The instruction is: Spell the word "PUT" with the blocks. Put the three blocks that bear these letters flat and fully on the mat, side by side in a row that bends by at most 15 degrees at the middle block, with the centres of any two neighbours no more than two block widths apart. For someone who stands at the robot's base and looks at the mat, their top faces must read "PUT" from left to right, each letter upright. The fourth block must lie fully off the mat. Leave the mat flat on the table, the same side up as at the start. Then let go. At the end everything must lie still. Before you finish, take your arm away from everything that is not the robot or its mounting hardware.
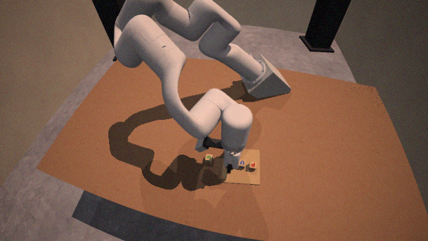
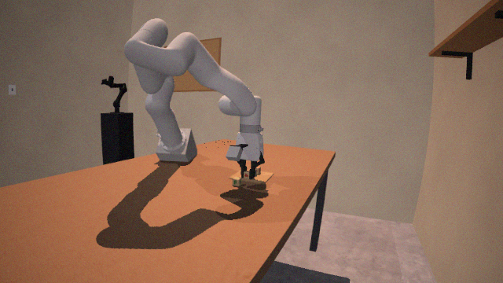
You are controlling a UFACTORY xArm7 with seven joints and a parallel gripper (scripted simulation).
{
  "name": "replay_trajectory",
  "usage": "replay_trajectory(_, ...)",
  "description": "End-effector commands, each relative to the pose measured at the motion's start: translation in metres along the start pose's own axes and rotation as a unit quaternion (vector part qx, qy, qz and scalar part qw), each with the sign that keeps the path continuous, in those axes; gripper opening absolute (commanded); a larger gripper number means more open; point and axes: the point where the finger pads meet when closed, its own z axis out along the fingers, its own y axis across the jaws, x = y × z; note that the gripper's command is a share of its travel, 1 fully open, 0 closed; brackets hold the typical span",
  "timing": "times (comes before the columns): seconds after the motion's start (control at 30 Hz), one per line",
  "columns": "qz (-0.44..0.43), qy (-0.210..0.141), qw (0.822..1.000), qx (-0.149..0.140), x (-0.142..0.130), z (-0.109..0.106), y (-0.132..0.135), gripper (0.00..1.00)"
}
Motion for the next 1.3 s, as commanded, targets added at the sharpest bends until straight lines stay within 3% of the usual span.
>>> replay_trajectory(0.0,0.0,-0.001,1.0,0.002,-0.001,-0.001,-0.001,0.26)
replay_trajectory(0.4,0.0,-0.001,1.0,0.002,-0.001,-0.001,-0.001,0.42)
replay_trajectory(0.87,0.0,-0.001,1.0,0.002,-0.001,-0.003,-0.001,0.42)
replay_trajectory(1.07,0.0,-0.001,1.0,0.002,-0.001,-0.012,-0.001,0.42)
replay_trajectory(1.27,0.0,-0.001,1.0,0.002,-0.001,-0.039,-0.001,0.42)
